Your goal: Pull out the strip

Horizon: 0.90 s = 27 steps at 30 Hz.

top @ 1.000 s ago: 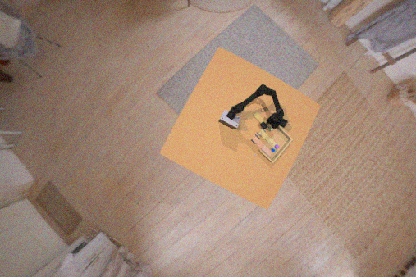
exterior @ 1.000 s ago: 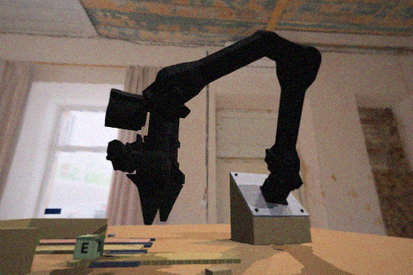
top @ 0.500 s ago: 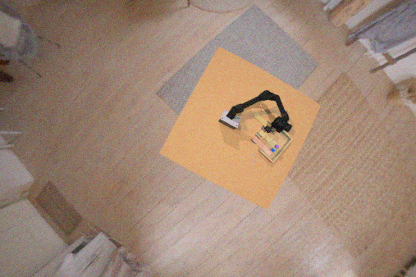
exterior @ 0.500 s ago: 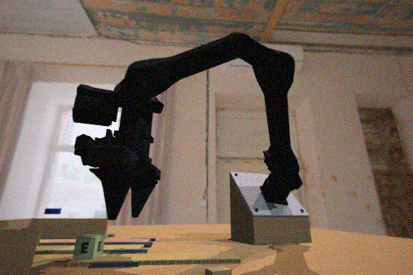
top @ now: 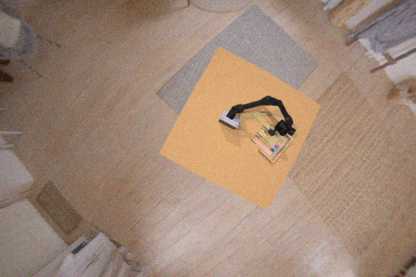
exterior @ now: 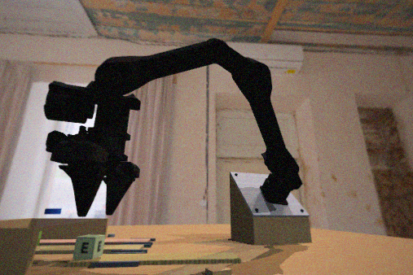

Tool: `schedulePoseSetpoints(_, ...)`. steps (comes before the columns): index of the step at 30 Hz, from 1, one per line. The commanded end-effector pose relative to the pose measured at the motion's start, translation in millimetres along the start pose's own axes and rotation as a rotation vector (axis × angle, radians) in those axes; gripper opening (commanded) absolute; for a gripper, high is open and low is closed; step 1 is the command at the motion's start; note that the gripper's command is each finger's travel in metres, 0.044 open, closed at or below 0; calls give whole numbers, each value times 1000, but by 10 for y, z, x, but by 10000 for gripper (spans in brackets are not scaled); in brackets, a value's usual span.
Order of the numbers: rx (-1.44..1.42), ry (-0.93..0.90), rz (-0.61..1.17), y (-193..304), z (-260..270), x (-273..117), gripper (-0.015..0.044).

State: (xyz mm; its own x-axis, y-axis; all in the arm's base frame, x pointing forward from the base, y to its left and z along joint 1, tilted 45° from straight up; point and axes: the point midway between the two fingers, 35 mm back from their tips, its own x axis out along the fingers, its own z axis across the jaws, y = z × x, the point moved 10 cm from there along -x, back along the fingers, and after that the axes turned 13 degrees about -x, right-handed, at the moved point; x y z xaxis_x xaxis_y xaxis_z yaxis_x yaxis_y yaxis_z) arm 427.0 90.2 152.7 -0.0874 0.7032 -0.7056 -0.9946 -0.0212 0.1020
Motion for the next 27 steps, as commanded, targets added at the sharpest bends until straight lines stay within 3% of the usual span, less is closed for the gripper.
schedulePoseSetpoints(1, -4, -4, 4, -35, 1, 48, 309)
schedulePoseSetpoints(4, -4, -4, 4, -38, 1, 97, 250)
schedulePoseSetpoints(27, -4, -5, 5, -35, 7, 472, 250)
